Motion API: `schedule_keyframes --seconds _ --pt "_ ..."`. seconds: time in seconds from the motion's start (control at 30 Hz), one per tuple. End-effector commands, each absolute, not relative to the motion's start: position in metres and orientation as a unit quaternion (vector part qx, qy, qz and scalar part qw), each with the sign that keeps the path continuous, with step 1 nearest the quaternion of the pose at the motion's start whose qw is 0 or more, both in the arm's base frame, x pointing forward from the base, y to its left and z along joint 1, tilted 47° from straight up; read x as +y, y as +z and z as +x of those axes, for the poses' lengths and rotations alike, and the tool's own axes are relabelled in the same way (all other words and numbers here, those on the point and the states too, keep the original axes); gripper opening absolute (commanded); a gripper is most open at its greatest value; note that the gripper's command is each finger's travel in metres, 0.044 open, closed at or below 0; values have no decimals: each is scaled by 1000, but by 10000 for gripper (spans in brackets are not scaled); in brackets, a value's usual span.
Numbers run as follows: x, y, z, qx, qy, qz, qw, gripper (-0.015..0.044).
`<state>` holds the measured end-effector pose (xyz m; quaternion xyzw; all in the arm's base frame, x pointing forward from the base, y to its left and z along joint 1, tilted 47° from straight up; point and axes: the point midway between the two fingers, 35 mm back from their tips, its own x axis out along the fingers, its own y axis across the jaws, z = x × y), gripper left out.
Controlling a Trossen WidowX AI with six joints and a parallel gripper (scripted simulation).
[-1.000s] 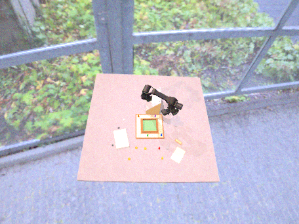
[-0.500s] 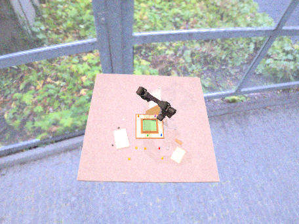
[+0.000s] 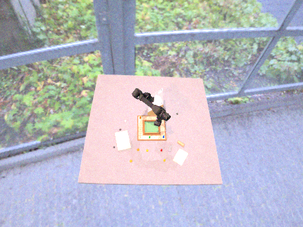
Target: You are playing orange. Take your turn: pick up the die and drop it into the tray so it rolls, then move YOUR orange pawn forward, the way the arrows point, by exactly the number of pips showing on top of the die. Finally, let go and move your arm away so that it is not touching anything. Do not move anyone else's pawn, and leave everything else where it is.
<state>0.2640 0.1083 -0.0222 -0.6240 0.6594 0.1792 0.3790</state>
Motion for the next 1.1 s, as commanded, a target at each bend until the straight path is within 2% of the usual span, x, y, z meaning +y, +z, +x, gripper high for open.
schedule_keyframes --seconds 0.0,0.37,0.57,1.07 --pt "92 -12 270 649 205 -645 348 0" --pt "48 13 281 624 272 -686 258 0" --pt "45 15 281 622 276 -688 252 0" --pt "37 2 271 591 429 -579 362 0"
